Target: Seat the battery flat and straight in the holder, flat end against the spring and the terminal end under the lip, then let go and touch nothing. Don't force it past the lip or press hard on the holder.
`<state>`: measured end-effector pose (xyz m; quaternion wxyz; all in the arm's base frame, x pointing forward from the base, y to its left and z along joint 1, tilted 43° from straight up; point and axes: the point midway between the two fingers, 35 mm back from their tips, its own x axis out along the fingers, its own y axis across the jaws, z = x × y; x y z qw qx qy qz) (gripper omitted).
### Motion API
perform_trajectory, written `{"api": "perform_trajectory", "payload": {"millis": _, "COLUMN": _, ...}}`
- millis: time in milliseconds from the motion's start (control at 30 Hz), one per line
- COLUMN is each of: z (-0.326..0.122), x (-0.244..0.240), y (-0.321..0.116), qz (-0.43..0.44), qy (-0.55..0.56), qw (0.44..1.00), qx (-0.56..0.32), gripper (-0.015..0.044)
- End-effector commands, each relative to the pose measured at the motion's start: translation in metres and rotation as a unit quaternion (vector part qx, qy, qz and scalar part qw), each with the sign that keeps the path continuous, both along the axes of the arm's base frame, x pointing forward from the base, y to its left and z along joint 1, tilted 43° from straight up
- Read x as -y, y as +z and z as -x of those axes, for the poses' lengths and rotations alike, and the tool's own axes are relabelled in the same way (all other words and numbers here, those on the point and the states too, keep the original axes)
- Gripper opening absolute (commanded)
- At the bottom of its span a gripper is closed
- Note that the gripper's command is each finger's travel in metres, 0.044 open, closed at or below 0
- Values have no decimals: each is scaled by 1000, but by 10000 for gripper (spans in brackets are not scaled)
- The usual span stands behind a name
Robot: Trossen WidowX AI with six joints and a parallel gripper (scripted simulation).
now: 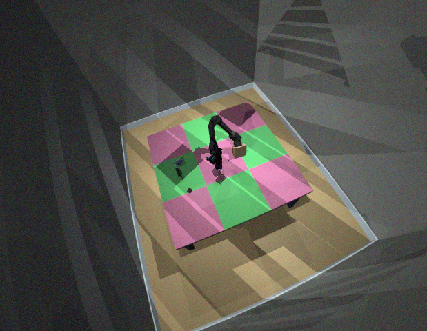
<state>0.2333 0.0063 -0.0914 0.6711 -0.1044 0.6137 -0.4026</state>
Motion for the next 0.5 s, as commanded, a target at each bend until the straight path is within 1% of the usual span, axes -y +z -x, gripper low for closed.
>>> {"api": "perform_trajectory", "payload": {"millis": 0, "z": -1, "x": -4, "y": 4, "qz": -1, "qy": 0, "qw": 1000, "qx": 0, "gripper": 0}}
{"api": "perform_trajectory", "payload": {"millis": 267, "z": -7, "x": -55, "y": 57, "qz": -3, "qy": -2, "qw": 1000, "qx": 1, "gripper": 0}}
{"api": "perform_trajectory", "payload": {"millis": 467, "z": -7, "x": -56, "y": 58, "qz": -3, "qy": -2, "qw": 1000, "qx": 1, "gripper": 0}}
